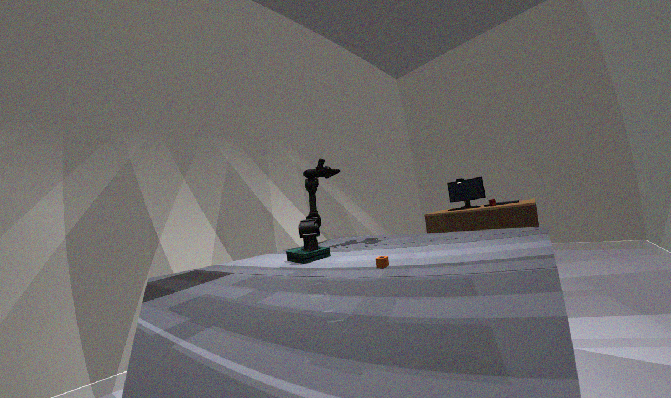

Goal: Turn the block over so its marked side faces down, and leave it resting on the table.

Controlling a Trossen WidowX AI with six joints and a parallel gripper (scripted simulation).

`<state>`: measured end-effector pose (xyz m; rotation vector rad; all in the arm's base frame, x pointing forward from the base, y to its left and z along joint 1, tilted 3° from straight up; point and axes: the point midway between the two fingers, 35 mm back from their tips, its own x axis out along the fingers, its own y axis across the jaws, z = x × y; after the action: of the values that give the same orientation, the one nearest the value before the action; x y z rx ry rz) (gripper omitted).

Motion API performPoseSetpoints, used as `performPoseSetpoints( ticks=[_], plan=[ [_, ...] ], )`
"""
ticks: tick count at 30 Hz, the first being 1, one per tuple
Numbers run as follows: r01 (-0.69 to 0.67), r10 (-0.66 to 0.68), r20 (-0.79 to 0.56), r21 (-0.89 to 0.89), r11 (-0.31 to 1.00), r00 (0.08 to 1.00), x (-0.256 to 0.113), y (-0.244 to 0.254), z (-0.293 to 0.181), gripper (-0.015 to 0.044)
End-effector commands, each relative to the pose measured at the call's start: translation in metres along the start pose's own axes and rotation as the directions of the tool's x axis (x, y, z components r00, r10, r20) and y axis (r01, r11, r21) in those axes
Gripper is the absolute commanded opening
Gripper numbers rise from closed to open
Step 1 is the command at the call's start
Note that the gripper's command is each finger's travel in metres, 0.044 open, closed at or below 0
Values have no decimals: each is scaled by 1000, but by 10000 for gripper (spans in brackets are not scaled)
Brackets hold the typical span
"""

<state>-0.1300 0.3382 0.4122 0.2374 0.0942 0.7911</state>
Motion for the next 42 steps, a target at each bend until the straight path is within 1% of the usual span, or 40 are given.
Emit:
performPoseSetpoints(
  ticks=[1, 2, 4, 11, 18, 24, 28, 33, 37, 42],
  plan=[
    [-2, 2, 3, -1, 1000, 1000, -1, -1, 2, 426],
    [-8, 8, 12, -2, 1000, 1000, -2, -2, 7, 440],
    [-28, 29, 46, -6, 1000, 999, -9, -10, 25, 440],
    [-61, 46, 159, 94, 994, 986, -23, -58, 103, 440],
    [-26, -28, 274, 191, 981, 961, -29, -143, 180, 440],
    [38, -136, 303, 308, 950, 943, -26, -229, 222, 440],
    [98, -221, 282, 392, 915, 934, -18, -289, 236, 440],
    [202, -335, 214, 476, 856, 918, -2, -368, 238, 440],
    [306, -423, 123, 517, 799, 898, 15, -428, 227, 440],
    [437, -505, -16, 527, 729, 863, 37, -494, 201, 440]
  ],
)
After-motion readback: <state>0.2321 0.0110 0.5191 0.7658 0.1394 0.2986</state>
